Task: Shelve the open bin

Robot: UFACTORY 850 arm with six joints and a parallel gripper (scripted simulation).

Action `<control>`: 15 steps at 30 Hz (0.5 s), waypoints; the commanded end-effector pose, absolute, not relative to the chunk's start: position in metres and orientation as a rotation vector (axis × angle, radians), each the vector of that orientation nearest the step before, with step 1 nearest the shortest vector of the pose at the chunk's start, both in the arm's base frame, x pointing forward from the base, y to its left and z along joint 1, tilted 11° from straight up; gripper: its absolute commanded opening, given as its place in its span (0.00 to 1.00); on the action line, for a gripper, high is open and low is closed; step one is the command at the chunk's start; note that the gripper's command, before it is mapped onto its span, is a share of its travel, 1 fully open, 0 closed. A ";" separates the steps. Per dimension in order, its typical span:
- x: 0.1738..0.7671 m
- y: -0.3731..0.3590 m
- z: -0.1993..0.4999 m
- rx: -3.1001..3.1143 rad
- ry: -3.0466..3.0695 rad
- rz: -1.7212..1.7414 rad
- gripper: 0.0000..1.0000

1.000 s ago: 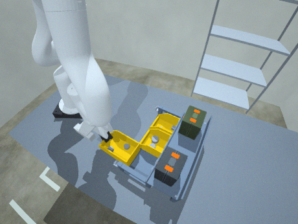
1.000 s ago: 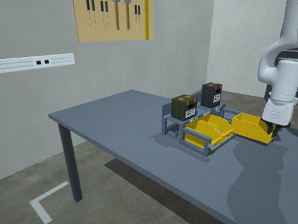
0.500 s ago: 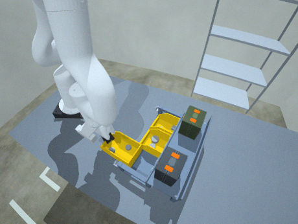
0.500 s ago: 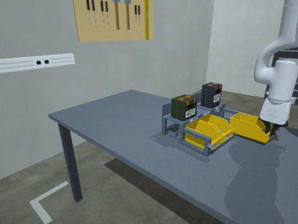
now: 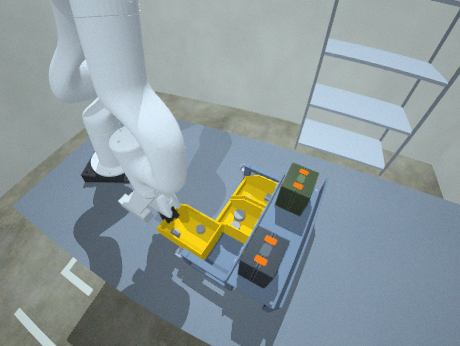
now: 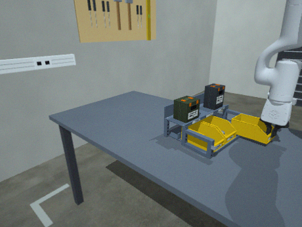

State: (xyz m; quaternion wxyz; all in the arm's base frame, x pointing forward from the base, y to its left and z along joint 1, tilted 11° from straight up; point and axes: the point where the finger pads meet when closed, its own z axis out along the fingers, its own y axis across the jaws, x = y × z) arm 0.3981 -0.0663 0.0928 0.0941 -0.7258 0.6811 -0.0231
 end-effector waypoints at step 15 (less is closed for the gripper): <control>0.409 -0.066 0.095 -2.154 2.022 -0.066 0.00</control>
